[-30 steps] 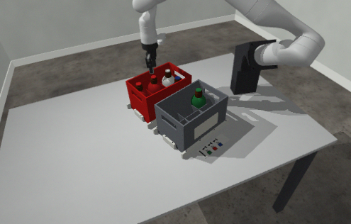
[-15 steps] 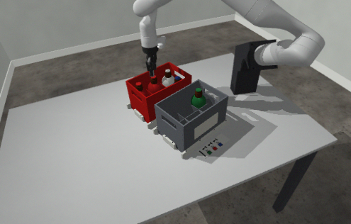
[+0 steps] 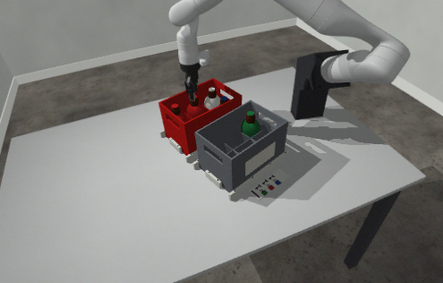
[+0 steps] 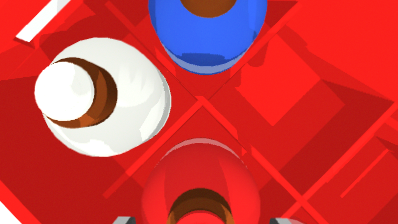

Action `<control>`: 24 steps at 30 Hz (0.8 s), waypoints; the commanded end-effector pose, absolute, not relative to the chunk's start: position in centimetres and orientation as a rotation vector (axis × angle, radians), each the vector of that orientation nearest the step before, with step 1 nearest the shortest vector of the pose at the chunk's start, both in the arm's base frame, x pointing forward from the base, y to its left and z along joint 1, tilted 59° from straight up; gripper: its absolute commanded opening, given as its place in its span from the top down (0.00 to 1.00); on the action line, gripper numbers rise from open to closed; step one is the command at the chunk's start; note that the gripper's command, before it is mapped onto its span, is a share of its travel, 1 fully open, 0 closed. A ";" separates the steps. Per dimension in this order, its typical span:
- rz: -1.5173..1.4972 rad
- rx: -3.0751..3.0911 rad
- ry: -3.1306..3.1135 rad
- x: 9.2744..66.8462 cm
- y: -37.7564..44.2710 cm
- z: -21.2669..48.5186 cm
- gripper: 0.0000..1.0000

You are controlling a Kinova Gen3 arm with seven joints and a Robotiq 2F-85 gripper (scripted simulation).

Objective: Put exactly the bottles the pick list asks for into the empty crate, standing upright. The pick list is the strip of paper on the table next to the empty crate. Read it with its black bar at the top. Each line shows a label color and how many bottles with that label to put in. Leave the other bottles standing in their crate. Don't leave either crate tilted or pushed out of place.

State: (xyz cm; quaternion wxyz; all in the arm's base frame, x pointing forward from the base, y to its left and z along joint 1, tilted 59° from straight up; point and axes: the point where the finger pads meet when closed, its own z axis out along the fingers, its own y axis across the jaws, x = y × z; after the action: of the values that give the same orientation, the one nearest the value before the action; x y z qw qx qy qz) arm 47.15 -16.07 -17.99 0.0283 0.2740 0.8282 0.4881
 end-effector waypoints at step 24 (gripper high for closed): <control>1.503 0.847 2.555 48.1 -13.9 -19.5 0.33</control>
State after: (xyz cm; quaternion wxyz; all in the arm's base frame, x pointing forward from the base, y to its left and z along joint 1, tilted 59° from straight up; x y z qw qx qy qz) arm 48.05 -13.77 -19.49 0.0282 0.2739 0.8282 0.4881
